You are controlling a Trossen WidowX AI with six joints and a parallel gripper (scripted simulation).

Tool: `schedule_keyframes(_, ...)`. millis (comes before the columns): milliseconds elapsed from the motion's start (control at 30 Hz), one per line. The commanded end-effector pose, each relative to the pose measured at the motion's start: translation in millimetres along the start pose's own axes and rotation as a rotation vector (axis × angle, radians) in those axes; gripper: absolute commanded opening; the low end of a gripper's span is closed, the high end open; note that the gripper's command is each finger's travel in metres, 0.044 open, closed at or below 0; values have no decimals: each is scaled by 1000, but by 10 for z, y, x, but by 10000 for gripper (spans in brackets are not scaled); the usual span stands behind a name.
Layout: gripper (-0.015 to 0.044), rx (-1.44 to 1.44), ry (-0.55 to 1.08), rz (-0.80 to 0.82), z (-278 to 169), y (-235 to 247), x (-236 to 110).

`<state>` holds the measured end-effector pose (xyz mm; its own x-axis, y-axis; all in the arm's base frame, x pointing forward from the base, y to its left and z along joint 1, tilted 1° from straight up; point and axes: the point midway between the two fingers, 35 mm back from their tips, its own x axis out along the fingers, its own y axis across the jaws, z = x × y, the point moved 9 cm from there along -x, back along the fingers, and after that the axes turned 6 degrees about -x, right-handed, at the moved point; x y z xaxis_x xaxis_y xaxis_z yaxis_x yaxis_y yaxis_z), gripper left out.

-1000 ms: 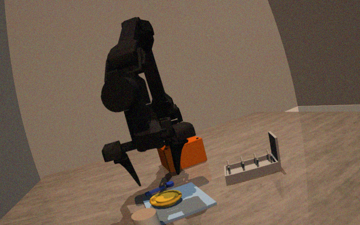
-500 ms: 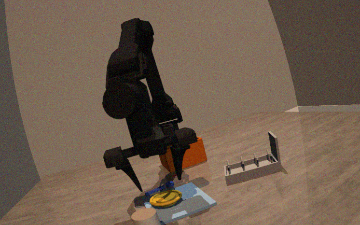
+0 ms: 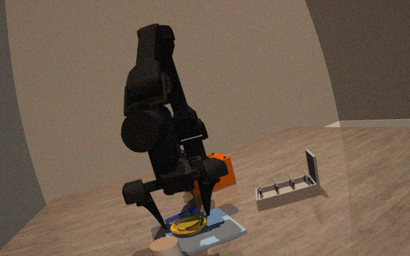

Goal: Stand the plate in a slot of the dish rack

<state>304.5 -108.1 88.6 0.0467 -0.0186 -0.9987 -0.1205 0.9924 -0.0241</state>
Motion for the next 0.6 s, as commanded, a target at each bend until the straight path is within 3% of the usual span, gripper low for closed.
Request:
schedule_keyframes(0, 400, -4, 13, 1, -25, 12, 82)
schedule_keyframes(567, 395, -4, 13, 1, -36, 21, 199)
